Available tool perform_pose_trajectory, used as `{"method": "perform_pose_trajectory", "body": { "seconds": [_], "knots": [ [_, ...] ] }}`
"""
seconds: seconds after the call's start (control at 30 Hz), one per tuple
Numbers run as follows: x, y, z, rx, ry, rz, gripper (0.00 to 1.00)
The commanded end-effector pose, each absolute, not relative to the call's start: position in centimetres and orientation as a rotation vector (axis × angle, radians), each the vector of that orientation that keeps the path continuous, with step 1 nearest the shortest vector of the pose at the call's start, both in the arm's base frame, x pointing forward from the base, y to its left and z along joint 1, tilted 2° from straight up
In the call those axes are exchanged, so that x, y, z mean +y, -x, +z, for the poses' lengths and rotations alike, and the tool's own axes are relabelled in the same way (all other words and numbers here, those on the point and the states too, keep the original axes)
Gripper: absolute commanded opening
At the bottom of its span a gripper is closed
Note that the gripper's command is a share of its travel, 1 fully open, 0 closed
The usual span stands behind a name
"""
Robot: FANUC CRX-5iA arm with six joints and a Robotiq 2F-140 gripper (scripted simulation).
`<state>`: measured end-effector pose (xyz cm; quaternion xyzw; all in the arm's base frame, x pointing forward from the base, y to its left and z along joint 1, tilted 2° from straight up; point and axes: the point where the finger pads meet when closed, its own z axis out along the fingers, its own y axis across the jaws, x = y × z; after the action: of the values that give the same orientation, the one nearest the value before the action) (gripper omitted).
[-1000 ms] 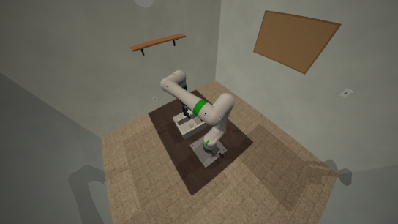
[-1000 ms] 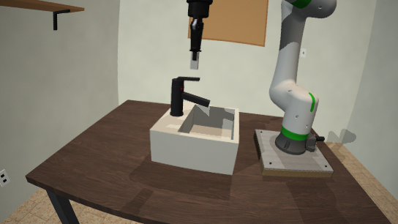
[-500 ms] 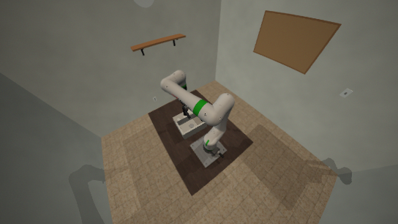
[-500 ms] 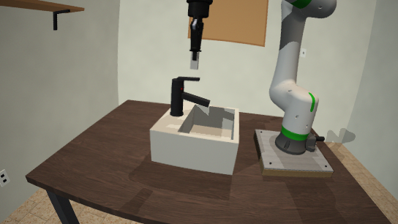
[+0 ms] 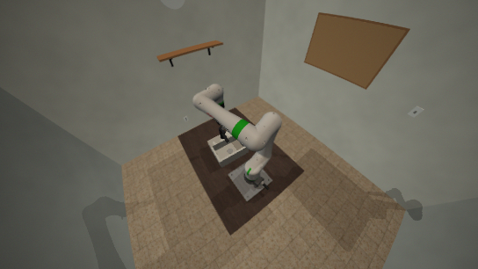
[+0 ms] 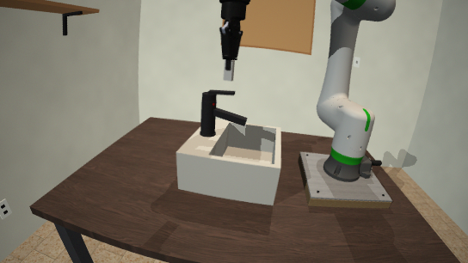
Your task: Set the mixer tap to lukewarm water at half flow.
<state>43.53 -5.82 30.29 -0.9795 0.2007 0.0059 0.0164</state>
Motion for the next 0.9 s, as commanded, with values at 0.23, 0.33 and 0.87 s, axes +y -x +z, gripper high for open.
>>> {"method": "perform_pose_trajectory", "body": {
  "seconds": [0.23, 0.33, 0.87],
  "knots": [
    [-5.9, -43.6, 31.2, 1.446, 2.754, 0.031, 0.00],
    [-5.9, -43.6, 31.5, 1.626, 2.649, 0.035, 0.00],
    [-6.0, -43.6, 32.8, 2.424, 1.929, 0.063, 0.00]
  ]
}}
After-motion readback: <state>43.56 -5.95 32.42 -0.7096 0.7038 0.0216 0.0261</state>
